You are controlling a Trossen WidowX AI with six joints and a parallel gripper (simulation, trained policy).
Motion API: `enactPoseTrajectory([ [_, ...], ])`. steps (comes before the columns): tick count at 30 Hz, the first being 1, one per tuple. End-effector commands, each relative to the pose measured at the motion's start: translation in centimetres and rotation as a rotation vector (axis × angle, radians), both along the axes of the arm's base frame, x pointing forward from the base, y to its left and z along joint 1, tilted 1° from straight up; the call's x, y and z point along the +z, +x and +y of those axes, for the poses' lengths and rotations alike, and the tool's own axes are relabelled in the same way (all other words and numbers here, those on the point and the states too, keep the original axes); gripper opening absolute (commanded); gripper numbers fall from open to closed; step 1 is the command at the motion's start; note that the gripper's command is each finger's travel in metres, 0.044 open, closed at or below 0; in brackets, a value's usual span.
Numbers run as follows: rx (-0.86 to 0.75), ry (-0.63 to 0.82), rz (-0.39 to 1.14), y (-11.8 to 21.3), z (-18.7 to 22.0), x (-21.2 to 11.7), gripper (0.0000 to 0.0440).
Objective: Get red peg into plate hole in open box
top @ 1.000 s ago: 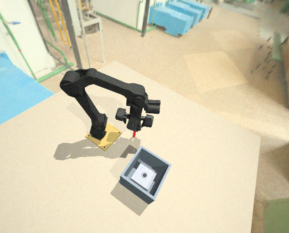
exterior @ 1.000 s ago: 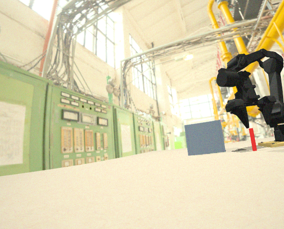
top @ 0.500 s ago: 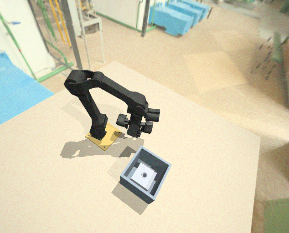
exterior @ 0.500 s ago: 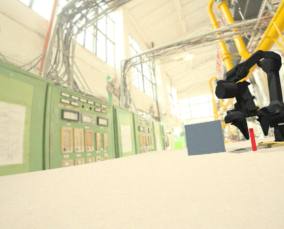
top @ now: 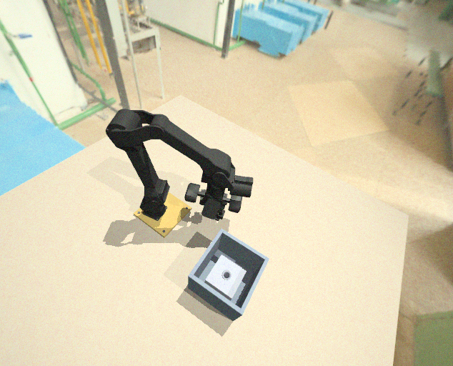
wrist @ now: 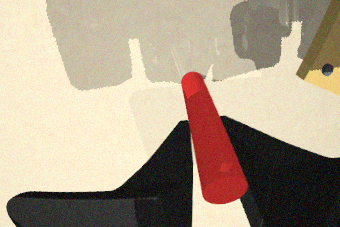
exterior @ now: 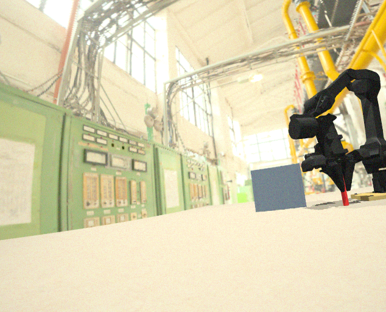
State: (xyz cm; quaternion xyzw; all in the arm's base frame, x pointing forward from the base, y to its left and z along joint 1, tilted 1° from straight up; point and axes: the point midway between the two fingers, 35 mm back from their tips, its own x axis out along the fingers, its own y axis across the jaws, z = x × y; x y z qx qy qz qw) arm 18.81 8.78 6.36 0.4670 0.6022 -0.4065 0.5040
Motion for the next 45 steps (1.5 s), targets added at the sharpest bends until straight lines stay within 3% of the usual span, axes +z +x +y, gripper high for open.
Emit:
enactPoseTrajectory([
  [1,0.006,0.033,-0.036,0.8,0.3,0.9,0.0008],
  [16,0.025,0.133,-0.217,2.5,0.1,7.3,0.0],
  [30,0.02,0.057,-0.398,3.9,-3.9,13.9,0.0],
  [45,-0.049,-0.079,-0.396,4.8,-9.6,15.6,0.0],
])
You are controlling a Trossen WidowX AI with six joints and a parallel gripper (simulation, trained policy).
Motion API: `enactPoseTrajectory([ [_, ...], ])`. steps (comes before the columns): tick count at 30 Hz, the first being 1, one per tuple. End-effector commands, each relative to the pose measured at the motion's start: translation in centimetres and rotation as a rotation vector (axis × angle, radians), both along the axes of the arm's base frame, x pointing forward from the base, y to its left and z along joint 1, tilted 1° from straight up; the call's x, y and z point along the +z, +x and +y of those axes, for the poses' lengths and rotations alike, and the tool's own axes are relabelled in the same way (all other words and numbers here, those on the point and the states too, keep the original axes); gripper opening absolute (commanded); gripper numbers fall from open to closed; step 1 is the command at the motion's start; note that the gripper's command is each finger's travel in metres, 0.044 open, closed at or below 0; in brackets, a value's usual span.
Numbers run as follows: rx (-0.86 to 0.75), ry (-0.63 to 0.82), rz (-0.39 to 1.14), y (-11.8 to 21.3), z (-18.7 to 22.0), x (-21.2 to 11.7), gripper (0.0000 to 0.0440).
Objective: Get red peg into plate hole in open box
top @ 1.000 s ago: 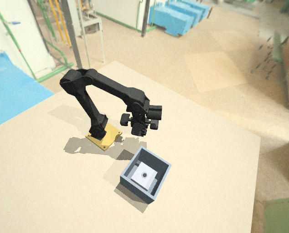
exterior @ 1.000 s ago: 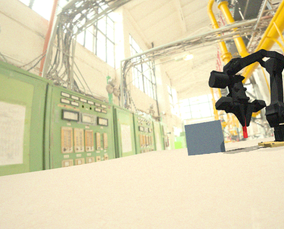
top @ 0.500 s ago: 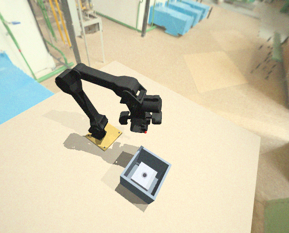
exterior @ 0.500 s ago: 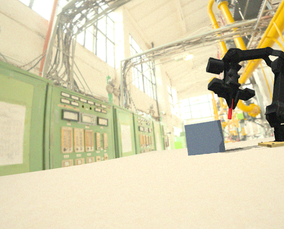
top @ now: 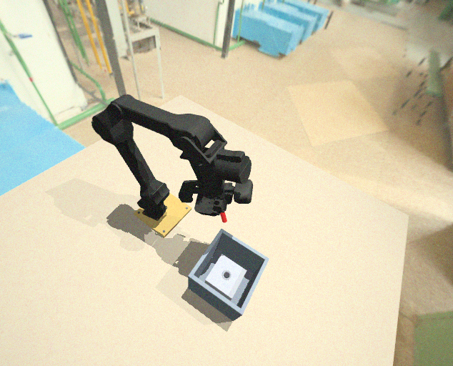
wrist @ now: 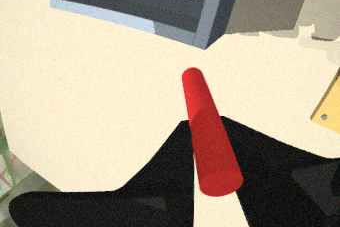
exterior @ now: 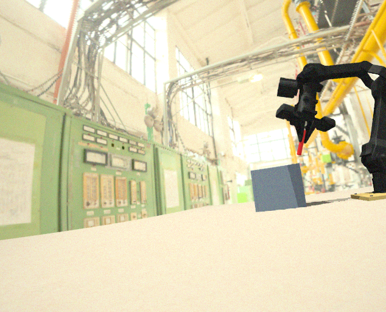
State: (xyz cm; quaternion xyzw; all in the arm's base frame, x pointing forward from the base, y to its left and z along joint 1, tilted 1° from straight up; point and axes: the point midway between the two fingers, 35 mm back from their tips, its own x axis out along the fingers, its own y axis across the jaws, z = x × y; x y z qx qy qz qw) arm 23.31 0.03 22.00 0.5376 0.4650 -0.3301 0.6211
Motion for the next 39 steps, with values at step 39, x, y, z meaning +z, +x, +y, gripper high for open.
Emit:
enactPoseTrajectory([
  [39,-0.05,-0.02,0.137,5.1,-10.4,-5.6,0.0],
])
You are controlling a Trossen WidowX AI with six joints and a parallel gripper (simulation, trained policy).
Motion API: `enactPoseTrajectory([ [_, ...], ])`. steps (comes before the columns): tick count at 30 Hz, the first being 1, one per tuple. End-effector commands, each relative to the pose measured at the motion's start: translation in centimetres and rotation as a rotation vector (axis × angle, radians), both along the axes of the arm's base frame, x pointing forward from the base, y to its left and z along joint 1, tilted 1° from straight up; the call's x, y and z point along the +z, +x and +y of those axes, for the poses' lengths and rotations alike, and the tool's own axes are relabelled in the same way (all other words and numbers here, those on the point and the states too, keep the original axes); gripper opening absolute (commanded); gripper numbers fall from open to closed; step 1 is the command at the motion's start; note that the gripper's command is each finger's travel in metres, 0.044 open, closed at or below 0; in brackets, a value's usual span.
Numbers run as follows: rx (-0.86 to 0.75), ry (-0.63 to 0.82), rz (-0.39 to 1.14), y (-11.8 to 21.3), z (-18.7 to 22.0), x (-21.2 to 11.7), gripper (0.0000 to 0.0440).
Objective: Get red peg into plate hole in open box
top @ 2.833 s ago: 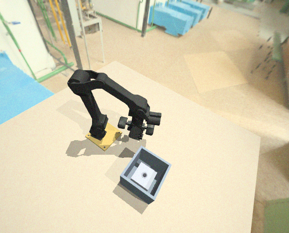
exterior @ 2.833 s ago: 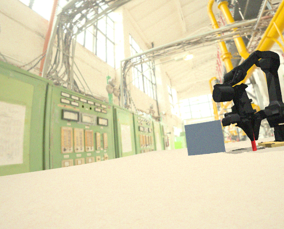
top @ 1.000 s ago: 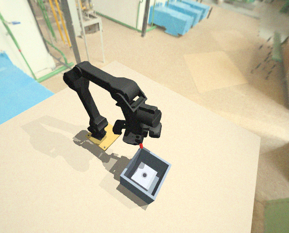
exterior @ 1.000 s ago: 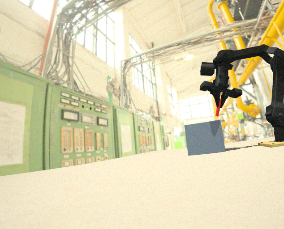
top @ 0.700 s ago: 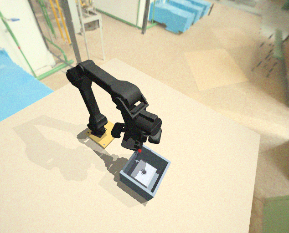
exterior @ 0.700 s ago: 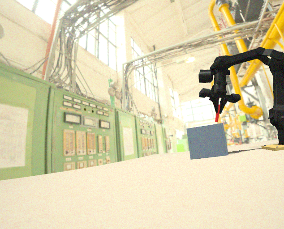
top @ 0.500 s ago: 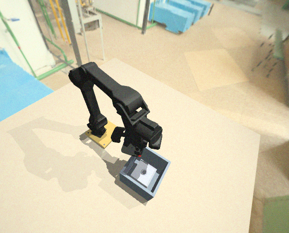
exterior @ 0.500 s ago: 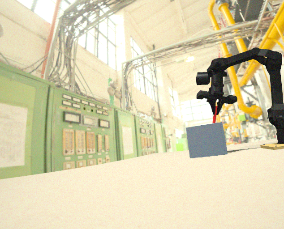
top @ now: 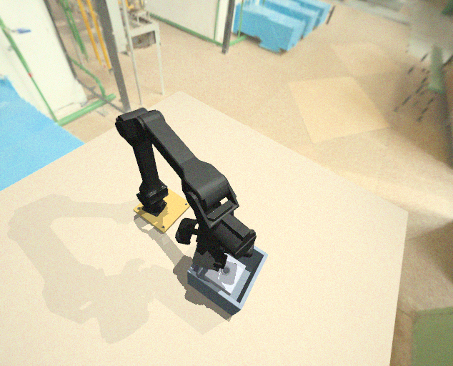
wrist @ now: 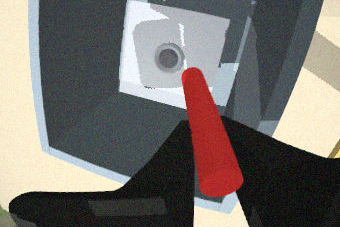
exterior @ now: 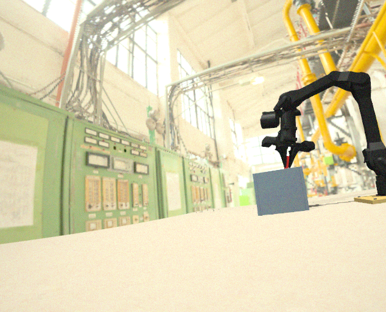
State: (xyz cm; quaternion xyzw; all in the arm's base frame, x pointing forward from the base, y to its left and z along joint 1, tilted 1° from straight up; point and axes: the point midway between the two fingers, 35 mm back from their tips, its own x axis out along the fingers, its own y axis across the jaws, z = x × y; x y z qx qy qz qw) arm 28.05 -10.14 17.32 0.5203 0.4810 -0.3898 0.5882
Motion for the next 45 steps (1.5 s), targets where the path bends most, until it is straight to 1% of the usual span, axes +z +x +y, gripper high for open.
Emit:
enactPoseTrajectory([
  [1,0.016,0.014,0.012,0.5,-0.3,-1.1,0.0],
  [15,0.092,0.051,0.016,2.5,-0.3,-4.7,0.0],
  [25,0.154,0.05,0.033,3.4,-0.2,-7.3,0.0],
  [26,0.16,0.048,0.035,3.4,-0.2,-7.5,0.0017],
  [29,0.172,0.049,0.05,3.4,-0.2,-8.0,0.0096],
  [32,0.177,0.056,0.073,3.1,-0.1,-8.4,0.0149],
  [45,0.172,0.115,0.027,3.8,-1.3,-6.8,0.0153],
])
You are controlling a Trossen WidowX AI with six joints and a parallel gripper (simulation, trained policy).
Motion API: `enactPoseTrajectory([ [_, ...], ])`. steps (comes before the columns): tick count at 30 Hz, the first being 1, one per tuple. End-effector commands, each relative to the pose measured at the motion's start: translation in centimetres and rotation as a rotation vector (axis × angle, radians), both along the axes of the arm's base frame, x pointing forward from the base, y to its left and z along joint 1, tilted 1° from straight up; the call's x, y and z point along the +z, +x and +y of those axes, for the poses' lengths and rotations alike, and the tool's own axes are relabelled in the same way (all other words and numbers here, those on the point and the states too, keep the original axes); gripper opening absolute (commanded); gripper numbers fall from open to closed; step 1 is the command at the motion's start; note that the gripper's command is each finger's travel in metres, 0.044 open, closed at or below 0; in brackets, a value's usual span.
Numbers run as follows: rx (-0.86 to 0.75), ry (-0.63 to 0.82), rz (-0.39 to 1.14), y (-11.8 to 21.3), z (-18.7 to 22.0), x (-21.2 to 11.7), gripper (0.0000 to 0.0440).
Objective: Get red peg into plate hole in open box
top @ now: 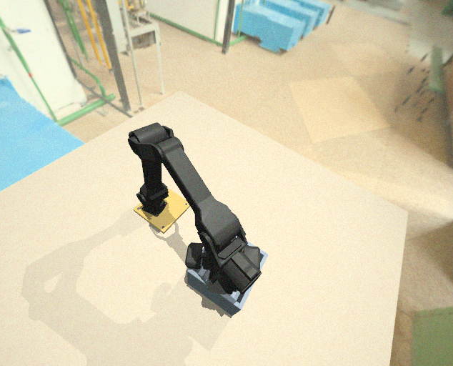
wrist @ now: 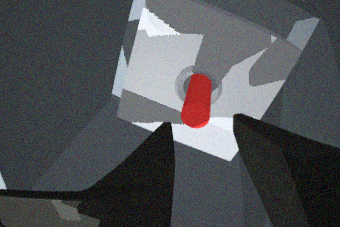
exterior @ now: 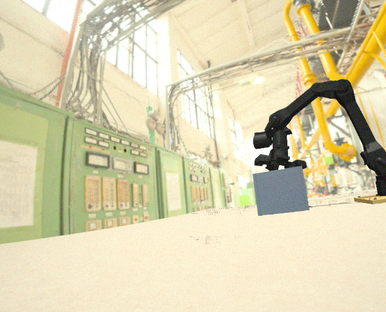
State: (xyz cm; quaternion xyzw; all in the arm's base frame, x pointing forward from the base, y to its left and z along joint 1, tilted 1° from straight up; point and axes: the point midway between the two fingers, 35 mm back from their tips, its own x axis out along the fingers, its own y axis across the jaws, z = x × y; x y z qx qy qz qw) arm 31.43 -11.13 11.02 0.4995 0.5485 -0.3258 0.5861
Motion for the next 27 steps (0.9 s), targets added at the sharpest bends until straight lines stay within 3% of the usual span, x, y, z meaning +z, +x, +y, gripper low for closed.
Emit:
enactPoseTrajectory([
  [1,0.007,0.027,-0.01,0.5,-0.4,-0.3,0.0154],
  [27,0.08,0.098,-0.242,4.3,-2.2,4.5,0.0149],
])
